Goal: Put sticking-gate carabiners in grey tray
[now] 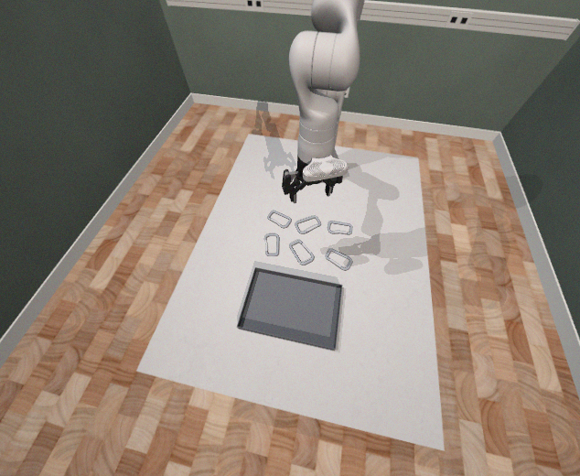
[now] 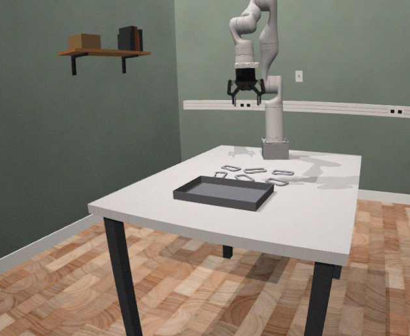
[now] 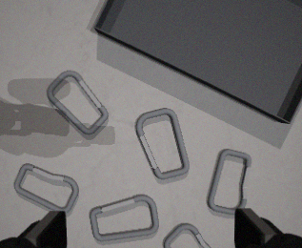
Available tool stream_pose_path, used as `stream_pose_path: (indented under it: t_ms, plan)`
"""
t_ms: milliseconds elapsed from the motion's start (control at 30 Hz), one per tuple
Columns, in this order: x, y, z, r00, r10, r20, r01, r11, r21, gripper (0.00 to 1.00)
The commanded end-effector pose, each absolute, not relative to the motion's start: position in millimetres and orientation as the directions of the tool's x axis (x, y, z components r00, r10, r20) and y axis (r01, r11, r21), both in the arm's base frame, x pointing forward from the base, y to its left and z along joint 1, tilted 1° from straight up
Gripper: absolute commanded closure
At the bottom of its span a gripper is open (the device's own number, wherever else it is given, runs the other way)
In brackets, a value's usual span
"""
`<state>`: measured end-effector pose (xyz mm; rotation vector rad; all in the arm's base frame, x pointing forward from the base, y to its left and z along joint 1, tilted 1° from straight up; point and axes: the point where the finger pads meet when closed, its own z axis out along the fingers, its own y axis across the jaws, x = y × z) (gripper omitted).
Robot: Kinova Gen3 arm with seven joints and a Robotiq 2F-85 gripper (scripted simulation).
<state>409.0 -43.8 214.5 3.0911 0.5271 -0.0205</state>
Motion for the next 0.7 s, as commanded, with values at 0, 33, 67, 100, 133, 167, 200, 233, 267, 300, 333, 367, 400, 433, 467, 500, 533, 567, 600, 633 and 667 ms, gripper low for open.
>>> stream_pose_path:
  t_ms: [0, 33, 67, 100, 133, 167, 200, 233, 267, 300, 333, 367, 400, 433, 467, 500, 533, 567, 600, 633, 667]
  plan:
    - [409.4, -43.5, 215.2, 0.996, 0.091, 0.003, 0.091, -0.996, 0.025, 0.00]
    - [409.4, -43.5, 215.2, 0.996, 0.091, 0.003, 0.091, -0.996, 0.025, 0.00]
    - [409.4, -43.5, 215.2, 0.996, 0.091, 0.003, 0.091, -0.996, 0.025, 0.00]
    - [409.4, -43.5, 215.2, 0.996, 0.091, 0.003, 0.091, -0.996, 0.025, 0.00]
    - [409.4, -43.5, 215.2, 0.996, 0.091, 0.003, 0.091, -0.996, 0.025, 0.00]
    - [409.4, -43.5, 215.2, 0.996, 0.091, 0.003, 0.091, -0.996, 0.025, 0.00]
    - [409.4, -43.5, 215.2, 0.996, 0.091, 0.003, 0.091, -0.996, 0.025, 0.00]
    - [409.4, -43.5, 215.2, 0.996, 0.091, 0.003, 0.091, -0.996, 0.025, 0.00]
    - [409.4, -43.5, 215.2, 0.996, 0.091, 0.003, 0.091, -0.996, 0.025, 0.00]
    - [409.4, -43.5, 215.2, 0.996, 0.091, 0.003, 0.091, -0.996, 0.025, 0.00]
    - [409.4, -43.5, 215.2, 0.996, 0.091, 0.003, 0.091, -0.996, 0.025, 0.00]
    - [409.4, -43.5, 215.2, 0.996, 0.091, 0.003, 0.091, -0.996, 0.025, 0.00]
    - [409.4, -43.5, 215.2, 0.996, 0.091, 0.003, 0.091, -0.996, 0.025, 0.00]
    - [409.4, -43.5, 215.2, 0.996, 0.091, 0.003, 0.091, -0.996, 0.025, 0.00]
    - [407.0, -78.3, 165.7, 0.996, 0.094, -0.001, 0.095, -0.995, 0.020, 0.00]
    - [407.0, -78.3, 165.7, 0.996, 0.094, -0.001, 0.095, -0.995, 0.020, 0.00]
    - [407.0, -78.3, 165.7, 0.996, 0.094, -0.001, 0.095, -0.995, 0.020, 0.00]
    - [407.0, -78.3, 165.7, 0.996, 0.094, -0.001, 0.095, -0.995, 0.020, 0.00]
    - [407.0, -78.3, 165.7, 0.996, 0.094, -0.001, 0.095, -0.995, 0.020, 0.00]
    - [407.0, -78.3, 165.7, 0.996, 0.094, -0.001, 0.095, -0.995, 0.020, 0.00]
    - [407.0, -78.3, 165.7, 0.996, 0.094, -0.001, 0.095, -0.995, 0.020, 0.00]
